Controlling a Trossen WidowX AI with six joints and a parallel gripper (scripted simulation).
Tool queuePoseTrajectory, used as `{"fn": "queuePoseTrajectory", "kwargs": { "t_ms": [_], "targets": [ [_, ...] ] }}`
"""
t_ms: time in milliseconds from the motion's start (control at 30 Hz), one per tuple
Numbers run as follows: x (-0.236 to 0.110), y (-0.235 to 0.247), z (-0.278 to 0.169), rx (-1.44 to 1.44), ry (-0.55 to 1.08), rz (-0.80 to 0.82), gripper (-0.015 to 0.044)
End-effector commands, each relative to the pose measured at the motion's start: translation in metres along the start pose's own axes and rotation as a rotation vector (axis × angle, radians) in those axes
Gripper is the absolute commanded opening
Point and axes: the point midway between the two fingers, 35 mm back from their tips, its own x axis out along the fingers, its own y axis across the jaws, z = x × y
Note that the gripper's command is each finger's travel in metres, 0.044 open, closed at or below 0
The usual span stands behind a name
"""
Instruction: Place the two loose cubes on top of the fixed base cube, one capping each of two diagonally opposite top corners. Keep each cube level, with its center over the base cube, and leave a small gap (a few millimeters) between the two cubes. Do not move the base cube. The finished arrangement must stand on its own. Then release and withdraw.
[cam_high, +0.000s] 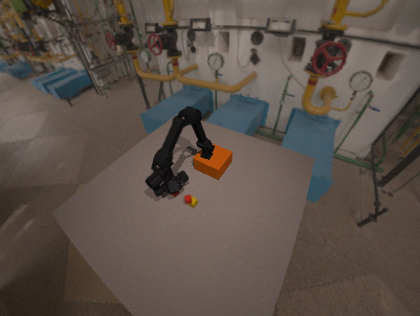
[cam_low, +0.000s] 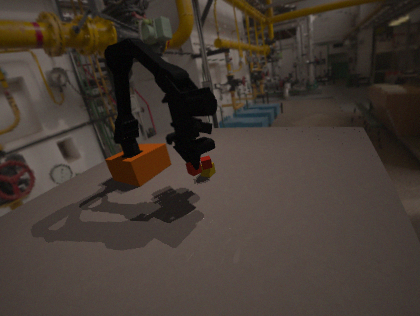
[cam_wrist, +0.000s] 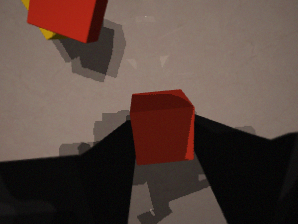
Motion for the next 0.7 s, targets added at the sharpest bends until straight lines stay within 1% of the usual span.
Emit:
{"fn": "queuePoseTrajectory", "kwargs": {
  "t_ms": [0,267,400,667],
  "targets": [
    [-0.015,-0.001,0.000,-0.003,0.001,-0.007,0.0105],
    [-0.040,0.002,-0.002,-0.003,0.001,-0.006,0.0105],
    [-0.043,0.003,-0.001,0.002,0.001,-0.006,0.0105],
    [-0.042,0.010,0.010,0.214,0.000,-0.006,0.0105]
  ]
}}
